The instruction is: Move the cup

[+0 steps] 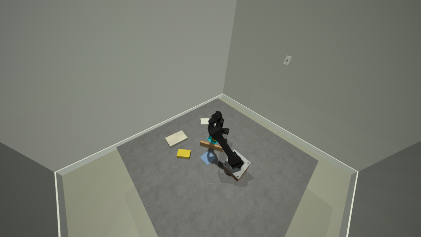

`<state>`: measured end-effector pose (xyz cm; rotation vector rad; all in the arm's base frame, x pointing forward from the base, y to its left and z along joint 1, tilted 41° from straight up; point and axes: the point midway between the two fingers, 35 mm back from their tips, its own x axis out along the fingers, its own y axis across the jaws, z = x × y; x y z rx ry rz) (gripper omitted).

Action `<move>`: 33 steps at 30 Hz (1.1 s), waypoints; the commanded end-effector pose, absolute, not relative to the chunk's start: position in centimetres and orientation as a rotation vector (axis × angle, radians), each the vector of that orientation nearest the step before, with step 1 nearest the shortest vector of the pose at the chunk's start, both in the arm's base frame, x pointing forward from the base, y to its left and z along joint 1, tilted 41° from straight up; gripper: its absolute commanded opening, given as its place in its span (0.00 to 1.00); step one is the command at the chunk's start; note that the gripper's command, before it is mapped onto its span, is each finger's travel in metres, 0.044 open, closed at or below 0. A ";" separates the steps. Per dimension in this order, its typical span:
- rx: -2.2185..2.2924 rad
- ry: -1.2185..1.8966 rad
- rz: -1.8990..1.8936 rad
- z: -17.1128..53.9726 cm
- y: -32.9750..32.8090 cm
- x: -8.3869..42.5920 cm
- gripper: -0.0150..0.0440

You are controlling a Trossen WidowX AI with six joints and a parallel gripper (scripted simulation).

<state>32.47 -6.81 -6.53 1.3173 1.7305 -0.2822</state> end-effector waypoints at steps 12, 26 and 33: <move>1.319 1.728 -0.283 -5.8 -7.4 32.4 0.77; 1.313 1.726 -0.284 -2.6 -10.2 32.5 1.00; 1.310 1.726 -0.283 -0.9 -11.6 32.4 1.00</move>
